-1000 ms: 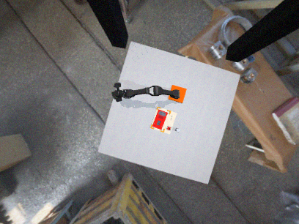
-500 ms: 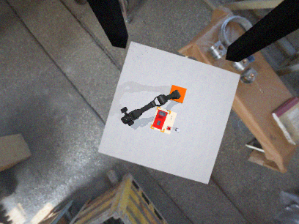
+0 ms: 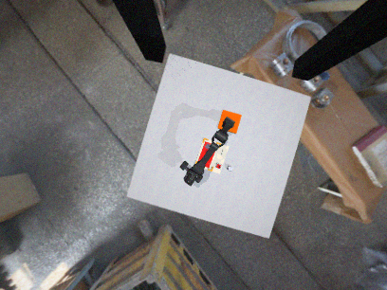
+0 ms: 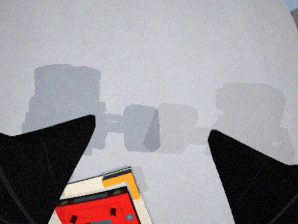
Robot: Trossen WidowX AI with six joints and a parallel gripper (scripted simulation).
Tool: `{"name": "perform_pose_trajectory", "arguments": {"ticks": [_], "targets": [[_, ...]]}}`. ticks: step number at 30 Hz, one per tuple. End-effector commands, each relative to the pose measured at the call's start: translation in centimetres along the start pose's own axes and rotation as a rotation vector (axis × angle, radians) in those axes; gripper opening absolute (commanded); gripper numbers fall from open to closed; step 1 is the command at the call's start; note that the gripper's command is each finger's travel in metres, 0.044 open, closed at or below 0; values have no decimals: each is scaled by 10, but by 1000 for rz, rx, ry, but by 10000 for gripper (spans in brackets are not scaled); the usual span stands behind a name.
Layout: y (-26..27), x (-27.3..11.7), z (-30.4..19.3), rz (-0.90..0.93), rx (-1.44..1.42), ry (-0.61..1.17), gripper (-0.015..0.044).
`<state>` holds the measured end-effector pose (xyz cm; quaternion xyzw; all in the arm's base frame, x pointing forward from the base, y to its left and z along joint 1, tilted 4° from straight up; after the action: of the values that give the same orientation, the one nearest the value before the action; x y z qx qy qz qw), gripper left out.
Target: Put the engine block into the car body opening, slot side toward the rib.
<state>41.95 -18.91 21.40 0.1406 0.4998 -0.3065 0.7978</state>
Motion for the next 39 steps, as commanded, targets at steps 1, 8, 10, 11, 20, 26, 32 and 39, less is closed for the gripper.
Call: {"name": "perform_pose_trajectory", "arguments": {"ticks": [1,8,10,11,20,26,32,39], "targets": [[39,-17,-20,49,-53,59,440],[120,-66,-80,130,-206,202,440],[138,-81,-100,144,-252,243,440],[147,-89,-110,149,-276,263,440],[192,-148,-189,153,-452,407,440],[196,-110,-206,153,-452,407,440],[197,-98,-211,153,-452,407,440],[198,-84,-216,153,-452,407,440]]}}
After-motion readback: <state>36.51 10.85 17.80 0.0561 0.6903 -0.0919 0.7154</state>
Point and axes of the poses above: the point midway between the two fingers, 35 mm back from their tips, its own x axis out along the fingers, its own y axis across the jaws, z = x × y, the point moved 10 cm from there along -x, back along the fingers, and after that the axes turned 9 degrees about x, right-handed, at the moved point
